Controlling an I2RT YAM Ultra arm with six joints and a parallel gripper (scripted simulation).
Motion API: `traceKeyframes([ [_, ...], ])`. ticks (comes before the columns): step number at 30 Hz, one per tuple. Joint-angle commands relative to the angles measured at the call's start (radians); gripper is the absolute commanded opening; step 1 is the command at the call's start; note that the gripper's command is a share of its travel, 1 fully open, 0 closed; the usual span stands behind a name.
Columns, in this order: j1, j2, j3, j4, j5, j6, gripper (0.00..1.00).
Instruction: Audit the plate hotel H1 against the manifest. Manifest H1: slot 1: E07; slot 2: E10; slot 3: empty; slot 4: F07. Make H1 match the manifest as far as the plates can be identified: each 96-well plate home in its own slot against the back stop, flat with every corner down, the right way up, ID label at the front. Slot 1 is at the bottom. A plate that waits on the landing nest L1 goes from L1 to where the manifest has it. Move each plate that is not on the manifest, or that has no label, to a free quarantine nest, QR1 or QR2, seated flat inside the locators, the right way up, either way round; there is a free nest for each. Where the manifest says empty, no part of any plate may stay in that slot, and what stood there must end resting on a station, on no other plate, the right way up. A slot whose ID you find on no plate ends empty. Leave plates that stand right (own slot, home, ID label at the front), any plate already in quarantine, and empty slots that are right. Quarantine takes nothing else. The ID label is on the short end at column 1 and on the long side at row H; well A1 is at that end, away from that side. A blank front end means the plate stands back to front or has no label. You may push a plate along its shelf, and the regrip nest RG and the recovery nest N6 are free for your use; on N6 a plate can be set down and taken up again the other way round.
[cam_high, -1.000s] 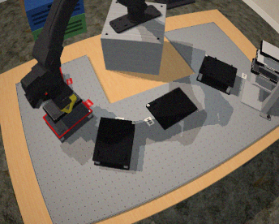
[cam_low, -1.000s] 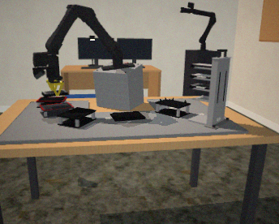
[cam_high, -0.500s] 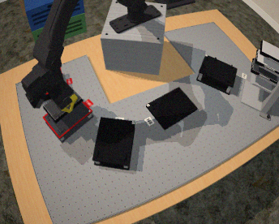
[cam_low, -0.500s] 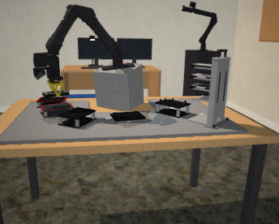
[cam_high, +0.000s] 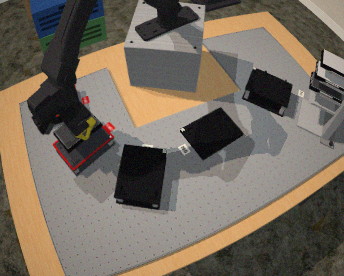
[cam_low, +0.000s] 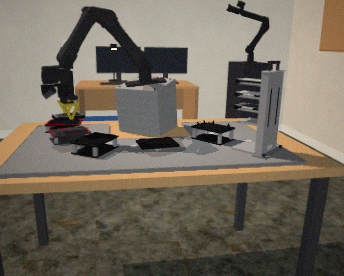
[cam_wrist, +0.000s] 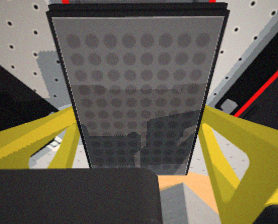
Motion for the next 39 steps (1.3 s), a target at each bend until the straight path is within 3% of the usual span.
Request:
traceKeyframes([
  [1,0.002,-0.022,-0.019,0.024,0.004,0.009,0.86],
  [14,0.004,0.020,-0.017,0.051,0.004,0.011,0.86],
  [18,0.005,-0.004,-0.009,0.054,0.004,0.011,0.86],
  [23,0.009,0.031,-0.020,0.063,0.005,0.012,0.86],
  [35,0.009,0.025,-0.002,0.083,0.005,0.013,0.86],
  [39,0.011,0.064,-0.002,0.089,0.005,0.014,0.86],
])
